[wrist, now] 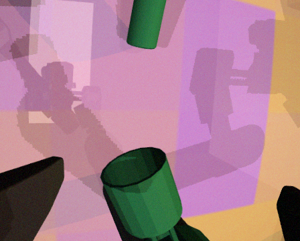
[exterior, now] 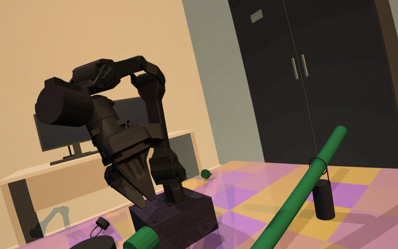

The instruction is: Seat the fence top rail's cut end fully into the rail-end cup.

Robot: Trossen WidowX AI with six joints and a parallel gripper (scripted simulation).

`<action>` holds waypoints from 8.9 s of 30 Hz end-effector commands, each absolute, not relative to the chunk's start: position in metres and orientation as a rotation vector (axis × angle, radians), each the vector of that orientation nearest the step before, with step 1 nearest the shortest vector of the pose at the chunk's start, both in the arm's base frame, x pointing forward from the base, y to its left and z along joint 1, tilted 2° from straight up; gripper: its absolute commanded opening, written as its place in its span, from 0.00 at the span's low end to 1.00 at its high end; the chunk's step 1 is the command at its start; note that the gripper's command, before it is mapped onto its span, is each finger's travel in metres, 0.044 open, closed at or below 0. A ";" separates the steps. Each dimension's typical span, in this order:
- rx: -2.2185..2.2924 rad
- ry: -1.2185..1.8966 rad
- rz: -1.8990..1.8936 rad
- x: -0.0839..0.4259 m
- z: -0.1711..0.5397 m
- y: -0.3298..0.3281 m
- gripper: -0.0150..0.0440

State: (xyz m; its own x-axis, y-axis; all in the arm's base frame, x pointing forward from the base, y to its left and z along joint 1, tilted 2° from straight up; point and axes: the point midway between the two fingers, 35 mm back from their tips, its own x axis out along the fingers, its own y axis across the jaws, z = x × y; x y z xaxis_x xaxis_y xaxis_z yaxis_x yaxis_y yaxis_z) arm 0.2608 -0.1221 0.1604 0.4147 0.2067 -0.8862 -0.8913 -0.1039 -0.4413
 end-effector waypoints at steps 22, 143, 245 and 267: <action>-1.732 0.353 1.231 0.250 0.133 -0.155 1.00; -1.516 0.685 0.879 0.321 0.076 -0.119 0.25; -0.070 0.991 0.114 0.278 0.203 0.037 1.00; 1.135 1.229 -1.057 0.304 0.094 0.101 1.00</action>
